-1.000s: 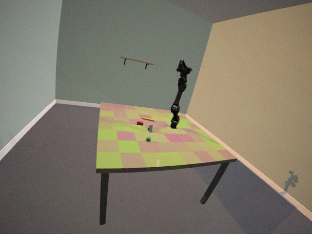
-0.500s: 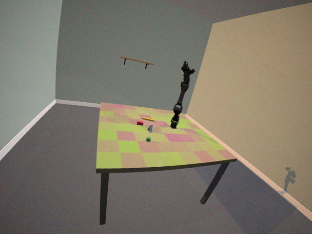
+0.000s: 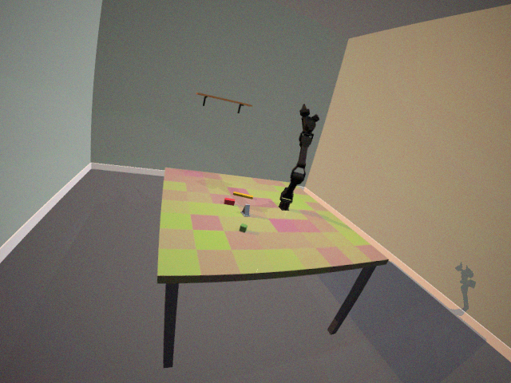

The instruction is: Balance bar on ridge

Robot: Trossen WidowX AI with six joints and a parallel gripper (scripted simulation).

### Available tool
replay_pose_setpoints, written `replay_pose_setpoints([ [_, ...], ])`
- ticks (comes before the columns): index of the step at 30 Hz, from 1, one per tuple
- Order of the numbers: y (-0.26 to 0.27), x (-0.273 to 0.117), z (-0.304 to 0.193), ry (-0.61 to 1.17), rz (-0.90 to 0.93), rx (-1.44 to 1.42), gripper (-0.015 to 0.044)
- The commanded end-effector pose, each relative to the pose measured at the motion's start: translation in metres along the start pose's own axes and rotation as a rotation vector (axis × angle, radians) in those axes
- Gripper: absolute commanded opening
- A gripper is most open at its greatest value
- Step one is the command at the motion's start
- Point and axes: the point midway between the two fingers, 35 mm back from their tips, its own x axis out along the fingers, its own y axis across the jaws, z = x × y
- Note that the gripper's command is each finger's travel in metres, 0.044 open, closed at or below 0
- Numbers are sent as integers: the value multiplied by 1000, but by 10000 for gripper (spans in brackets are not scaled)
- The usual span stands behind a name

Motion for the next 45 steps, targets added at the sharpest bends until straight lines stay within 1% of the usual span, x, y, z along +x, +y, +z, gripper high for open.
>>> replay_pose_setpoints([
  [1,-38,8,-16,59,-83,20,315],
  [7,-84,15,-46,158,-187,39,315],
  [11,-103,17,-67,228,-222,47,315],
  [19,-135,17,-117,381,-280,70,315],
  [27,-158,7,-173,542,-335,122,315],
  [36,-184,-20,-248,785,-404,92,315],
  [45,-197,-66,-325,1073,-433,26,315],
])
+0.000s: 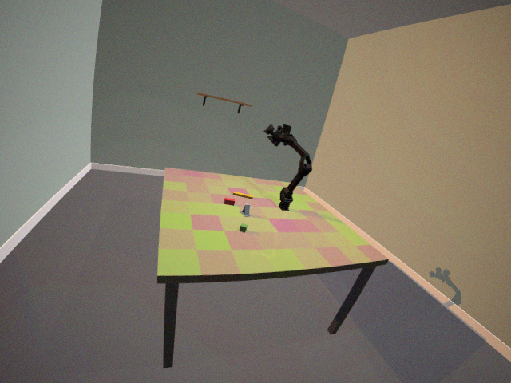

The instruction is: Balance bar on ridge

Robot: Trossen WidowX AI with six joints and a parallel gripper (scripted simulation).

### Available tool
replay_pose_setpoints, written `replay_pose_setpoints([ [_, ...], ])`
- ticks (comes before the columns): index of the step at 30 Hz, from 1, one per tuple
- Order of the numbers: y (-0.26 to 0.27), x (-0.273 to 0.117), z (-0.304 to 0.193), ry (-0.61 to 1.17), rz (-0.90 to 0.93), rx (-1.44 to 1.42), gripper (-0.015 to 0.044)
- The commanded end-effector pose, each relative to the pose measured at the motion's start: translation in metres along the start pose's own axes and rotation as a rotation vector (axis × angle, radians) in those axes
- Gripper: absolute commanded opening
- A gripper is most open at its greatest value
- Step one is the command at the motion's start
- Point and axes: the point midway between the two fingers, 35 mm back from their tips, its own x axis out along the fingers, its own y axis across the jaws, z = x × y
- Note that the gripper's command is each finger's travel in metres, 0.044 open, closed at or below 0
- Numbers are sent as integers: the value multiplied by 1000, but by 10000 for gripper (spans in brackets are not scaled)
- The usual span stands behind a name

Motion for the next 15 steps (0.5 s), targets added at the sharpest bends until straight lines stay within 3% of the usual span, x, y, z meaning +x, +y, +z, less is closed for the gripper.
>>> replay_pose_setpoints([
  [1,-10,19,-40,134,-40,-53,315],
  [15,-26,40,-175,579,-90,-289,315],
])
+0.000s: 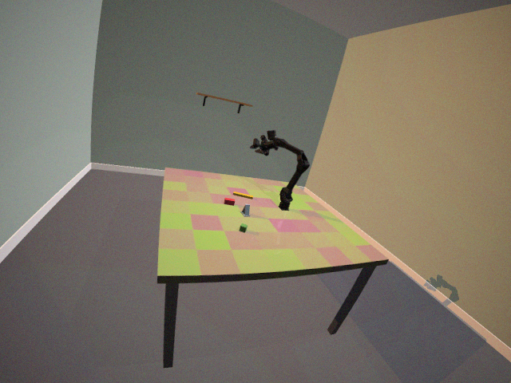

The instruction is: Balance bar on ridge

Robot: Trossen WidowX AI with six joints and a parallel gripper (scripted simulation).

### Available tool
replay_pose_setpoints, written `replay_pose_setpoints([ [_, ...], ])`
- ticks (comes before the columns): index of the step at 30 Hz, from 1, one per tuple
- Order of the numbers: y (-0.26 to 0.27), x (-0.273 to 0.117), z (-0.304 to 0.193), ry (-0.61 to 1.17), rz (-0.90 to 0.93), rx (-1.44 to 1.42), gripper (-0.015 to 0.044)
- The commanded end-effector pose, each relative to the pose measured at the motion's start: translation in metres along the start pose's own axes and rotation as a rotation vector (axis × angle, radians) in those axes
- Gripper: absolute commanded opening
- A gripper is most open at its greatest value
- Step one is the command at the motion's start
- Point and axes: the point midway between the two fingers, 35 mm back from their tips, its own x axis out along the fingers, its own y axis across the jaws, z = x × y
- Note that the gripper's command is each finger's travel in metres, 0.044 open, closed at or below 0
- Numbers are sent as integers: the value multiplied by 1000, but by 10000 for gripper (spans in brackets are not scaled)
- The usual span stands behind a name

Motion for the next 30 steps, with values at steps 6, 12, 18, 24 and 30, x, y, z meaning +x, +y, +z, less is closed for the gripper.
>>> replay_pose_setpoints([
  [6,10,35,-83,301,-20,-198,315],
  [12,15,44,-136,491,-15,-345,315],
  [18,19,44,-188,679,0,-504,315],
  [24,19,35,-236,865,24,-673,315],
  [30,16,20,-279,1051,55,-849,315],
])
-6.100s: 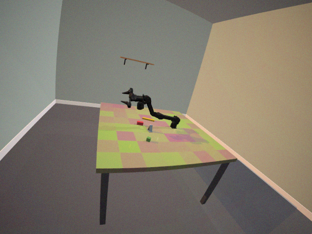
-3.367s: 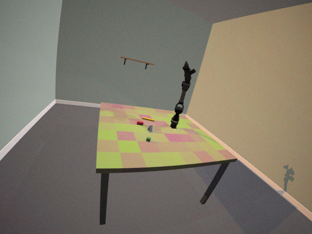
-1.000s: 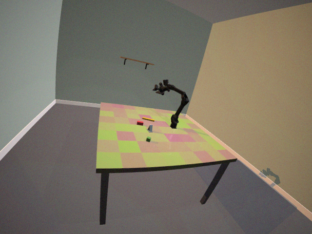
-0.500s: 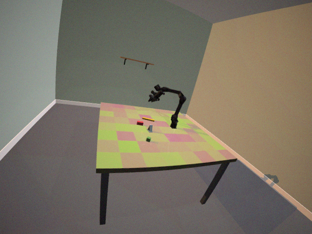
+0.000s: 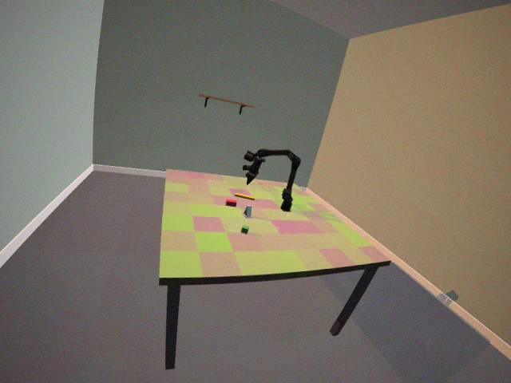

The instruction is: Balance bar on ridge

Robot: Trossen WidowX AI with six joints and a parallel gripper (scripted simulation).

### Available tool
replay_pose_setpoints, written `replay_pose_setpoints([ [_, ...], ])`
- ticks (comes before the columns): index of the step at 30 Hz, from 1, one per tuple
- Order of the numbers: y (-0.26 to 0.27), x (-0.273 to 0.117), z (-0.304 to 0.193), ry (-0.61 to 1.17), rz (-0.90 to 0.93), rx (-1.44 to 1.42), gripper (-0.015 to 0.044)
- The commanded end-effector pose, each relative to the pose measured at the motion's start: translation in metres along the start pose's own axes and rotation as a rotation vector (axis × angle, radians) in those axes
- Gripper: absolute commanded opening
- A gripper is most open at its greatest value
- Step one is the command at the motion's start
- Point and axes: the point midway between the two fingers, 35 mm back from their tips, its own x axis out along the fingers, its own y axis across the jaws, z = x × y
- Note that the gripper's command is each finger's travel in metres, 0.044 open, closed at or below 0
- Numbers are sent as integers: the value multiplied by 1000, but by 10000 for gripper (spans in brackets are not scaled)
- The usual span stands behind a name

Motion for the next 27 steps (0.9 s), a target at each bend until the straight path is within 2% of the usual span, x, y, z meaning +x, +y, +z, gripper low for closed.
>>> replay_pose_setpoints([
  [1,17,18,-22,138,7,-131,315],
  [11,23,24,-30,183,11,-177,315],
  [20,23,66,-38,184,11,-177,315],
  [27,23,68,-38,184,11,-177,315],
])
